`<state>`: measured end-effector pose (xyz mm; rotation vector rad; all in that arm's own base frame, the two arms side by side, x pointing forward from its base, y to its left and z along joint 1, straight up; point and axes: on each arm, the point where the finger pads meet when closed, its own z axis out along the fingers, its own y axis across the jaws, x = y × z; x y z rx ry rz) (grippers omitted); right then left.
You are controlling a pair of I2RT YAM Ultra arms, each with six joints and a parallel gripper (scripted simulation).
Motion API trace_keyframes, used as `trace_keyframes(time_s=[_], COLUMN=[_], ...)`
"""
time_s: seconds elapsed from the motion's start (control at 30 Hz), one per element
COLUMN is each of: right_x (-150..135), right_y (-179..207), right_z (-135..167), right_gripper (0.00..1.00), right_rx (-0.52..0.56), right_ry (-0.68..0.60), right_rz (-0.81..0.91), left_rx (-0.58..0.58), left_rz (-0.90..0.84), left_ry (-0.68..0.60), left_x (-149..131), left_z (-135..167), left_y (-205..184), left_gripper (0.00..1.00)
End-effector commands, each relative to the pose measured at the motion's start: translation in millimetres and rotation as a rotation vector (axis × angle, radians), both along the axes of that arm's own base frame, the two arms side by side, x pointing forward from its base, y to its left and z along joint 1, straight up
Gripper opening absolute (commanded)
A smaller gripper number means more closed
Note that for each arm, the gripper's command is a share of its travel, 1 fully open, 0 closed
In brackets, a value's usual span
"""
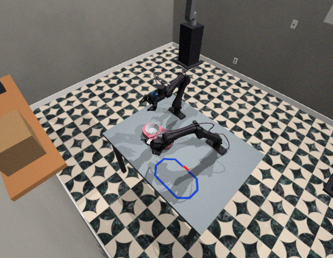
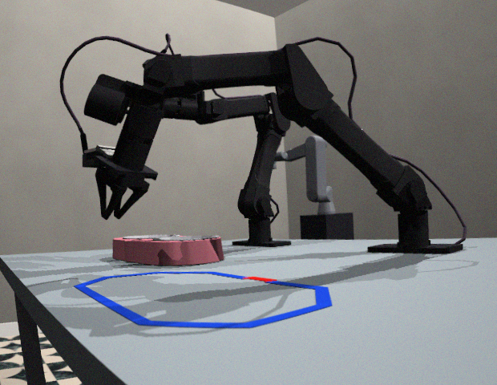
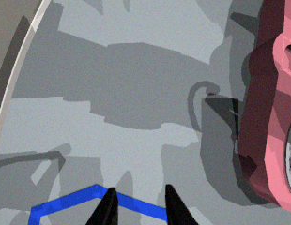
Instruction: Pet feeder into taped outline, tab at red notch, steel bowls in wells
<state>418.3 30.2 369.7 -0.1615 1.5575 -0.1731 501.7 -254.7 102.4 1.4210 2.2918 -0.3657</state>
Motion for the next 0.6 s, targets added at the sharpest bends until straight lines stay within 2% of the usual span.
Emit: trace_keyframes(time_s=[0.0,0.2,0.33,0.4,0.43,0.57], right_x=[-17,-35,-35,-42,-45,-48], right_y=[-7,-20,-23,-26,-28,-31], right_z=[27,42,37,44,48,54], right_gripper=[1.0,1.0,1.0,1.0,1.0,1.0], right_rx=[0.096,0.196,0.217,0.23,0.233,0.231], right_ry=[-0.005,0.005,0.03,0.018,0.008,-0.011], right_rz=[0.029,0.034,0.03,0.028,0.025,0.017], left_rx=[-0.041,-0.055,-0.048,-0.051,-0.057,-0.062], left_rz=[-0.112,-0.254,-0.26,-0.282,-0.317,-0.341], left_ry=[-0.034,-0.028,-0.028,-0.029,-0.027,-0.032], left_x=[-11,-49,-50,-57,-69,-77], left_z=[5,-8,-12,-14,-15,-13], left_y=[-53,-120,-124,-135,-149,-160], left_gripper=[0.3,0.3,0.3,0.3,0.3,0.3])
